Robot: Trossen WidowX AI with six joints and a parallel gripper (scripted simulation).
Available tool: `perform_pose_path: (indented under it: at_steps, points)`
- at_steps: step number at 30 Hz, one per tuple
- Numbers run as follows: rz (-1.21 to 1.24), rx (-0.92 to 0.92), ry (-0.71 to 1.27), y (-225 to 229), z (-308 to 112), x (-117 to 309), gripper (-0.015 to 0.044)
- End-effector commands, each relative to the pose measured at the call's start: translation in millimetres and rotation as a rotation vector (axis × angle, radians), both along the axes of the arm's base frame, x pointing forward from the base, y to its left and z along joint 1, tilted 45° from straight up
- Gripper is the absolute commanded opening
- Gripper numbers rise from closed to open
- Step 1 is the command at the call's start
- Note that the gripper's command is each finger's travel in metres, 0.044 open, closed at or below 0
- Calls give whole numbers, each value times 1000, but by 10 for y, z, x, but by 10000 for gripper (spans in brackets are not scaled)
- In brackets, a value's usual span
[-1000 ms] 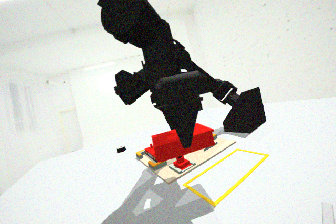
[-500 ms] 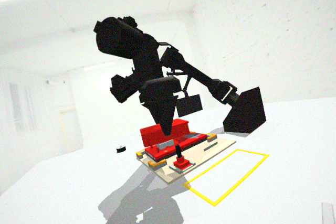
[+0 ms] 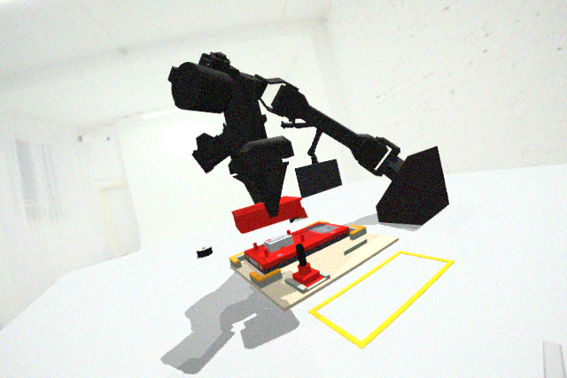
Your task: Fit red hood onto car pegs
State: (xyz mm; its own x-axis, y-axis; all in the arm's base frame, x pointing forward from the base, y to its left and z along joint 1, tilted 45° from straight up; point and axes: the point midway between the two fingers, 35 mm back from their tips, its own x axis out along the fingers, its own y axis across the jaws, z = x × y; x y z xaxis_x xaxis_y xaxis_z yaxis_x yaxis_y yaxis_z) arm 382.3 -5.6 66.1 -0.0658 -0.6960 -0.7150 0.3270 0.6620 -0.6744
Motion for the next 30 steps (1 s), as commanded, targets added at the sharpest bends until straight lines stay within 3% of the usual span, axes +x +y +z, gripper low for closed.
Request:
perform_pose_path:
  at_steps: [1,22,30]
  points:
    - [30,-2,16,-76,111,-70,0]
    - [102,-1,99,-574,552,-612,0]
    - [106,-1,104,-635,515,-636,0]
